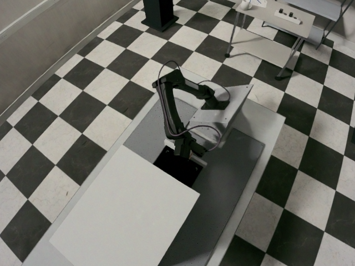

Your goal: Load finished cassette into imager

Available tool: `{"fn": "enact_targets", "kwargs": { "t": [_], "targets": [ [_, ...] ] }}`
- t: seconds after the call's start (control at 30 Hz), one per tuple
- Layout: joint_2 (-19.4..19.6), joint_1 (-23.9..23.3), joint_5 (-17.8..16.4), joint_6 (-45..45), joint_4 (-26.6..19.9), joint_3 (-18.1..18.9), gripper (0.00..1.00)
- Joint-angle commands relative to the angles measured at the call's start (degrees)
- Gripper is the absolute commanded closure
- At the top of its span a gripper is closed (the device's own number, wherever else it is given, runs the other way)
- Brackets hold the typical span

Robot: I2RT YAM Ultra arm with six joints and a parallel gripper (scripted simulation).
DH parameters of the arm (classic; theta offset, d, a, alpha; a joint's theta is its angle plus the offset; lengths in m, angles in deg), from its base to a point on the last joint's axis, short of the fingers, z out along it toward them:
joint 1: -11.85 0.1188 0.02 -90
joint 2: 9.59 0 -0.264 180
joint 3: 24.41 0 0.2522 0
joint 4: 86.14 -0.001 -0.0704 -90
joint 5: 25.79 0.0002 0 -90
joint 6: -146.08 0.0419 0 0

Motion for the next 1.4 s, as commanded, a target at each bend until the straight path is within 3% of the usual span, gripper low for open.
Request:
{"fn": "enact_targets", "kwargs": {
  "t": [0.0,1.37],
  "targets": [
    [0.9,0.8,0.4,-1.0,-0.9,2.7,1.0],
    [9.3,-1.4,1.1,-4.2,-4.7,17.0,1.0]
  ]
}}
